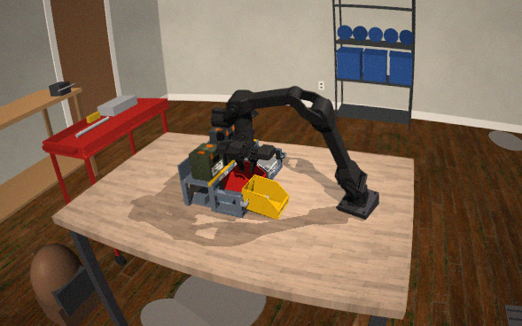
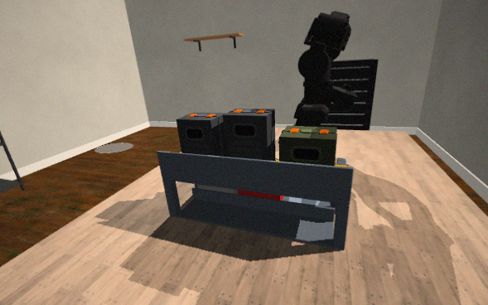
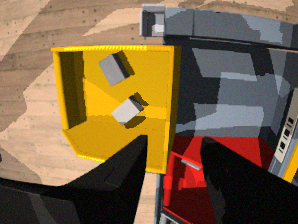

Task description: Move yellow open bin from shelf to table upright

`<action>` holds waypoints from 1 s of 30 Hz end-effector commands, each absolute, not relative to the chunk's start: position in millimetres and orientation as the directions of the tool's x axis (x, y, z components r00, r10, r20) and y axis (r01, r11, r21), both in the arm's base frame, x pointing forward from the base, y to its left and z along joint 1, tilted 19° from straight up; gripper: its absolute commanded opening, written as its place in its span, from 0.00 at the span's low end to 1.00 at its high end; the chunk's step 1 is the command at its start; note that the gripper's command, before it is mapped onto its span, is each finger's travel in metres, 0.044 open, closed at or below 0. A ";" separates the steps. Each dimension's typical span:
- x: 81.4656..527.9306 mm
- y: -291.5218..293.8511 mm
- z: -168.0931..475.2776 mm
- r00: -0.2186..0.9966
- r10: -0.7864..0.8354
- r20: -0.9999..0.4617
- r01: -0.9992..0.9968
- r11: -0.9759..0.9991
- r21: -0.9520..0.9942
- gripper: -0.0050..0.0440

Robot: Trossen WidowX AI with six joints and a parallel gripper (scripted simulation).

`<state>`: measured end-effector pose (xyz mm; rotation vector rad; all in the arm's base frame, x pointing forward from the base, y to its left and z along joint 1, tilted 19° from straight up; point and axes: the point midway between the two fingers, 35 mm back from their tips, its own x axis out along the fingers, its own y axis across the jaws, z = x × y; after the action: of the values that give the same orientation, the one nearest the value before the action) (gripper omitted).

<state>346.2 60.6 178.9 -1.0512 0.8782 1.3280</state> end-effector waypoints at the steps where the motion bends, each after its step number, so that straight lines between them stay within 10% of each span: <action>1: 345.7 60.8 185.0 0.093 0.320 -0.943 -0.992 -0.047 -0.114 0.41; 30: 347.3 67.0 166.3 0.093 0.321 -0.943 -0.992 -0.047 -0.114 0.41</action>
<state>347.6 66.4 161.2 -1.0497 0.8770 1.3279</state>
